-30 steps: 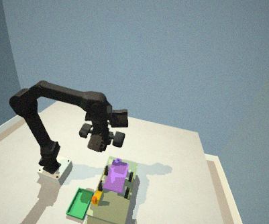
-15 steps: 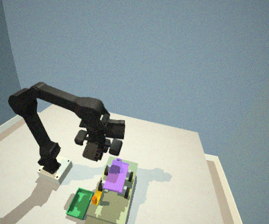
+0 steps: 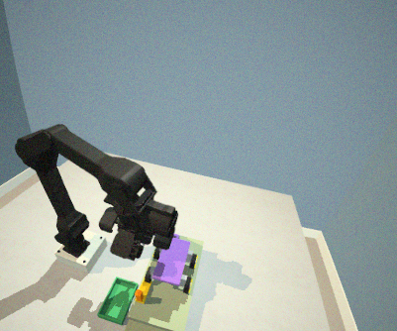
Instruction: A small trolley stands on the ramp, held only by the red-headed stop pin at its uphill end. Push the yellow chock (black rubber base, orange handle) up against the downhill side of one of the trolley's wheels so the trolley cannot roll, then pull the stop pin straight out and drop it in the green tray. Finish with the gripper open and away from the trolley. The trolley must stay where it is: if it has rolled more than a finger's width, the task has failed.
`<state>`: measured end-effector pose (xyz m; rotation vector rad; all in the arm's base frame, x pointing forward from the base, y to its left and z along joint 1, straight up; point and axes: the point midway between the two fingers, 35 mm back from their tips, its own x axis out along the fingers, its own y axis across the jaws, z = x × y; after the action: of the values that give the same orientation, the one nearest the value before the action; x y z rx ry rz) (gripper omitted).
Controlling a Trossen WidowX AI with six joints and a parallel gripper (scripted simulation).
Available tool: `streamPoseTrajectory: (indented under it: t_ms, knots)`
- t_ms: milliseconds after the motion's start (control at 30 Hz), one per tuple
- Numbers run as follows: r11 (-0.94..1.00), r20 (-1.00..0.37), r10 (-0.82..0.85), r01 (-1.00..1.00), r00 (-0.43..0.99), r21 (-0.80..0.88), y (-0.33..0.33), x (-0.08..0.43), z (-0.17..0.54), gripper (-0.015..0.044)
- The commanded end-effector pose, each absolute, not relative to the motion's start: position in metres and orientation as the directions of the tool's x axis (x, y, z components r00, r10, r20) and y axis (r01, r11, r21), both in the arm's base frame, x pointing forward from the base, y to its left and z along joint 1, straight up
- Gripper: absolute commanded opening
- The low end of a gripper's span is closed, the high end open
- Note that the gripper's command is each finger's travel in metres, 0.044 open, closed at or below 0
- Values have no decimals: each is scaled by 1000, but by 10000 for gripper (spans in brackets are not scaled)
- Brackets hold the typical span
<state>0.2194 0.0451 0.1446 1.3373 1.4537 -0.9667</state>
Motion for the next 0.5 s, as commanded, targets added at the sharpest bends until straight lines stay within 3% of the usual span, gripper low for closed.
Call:
streamPoseTrajectory:
  t_ms: [0, 467]
  knots:
    - [112, -958, 286, 993, -7, 26, 33, 221, 142, 0]
    - [112, -960, 281, 993, -7, 26, -18, 225, 134, 0]
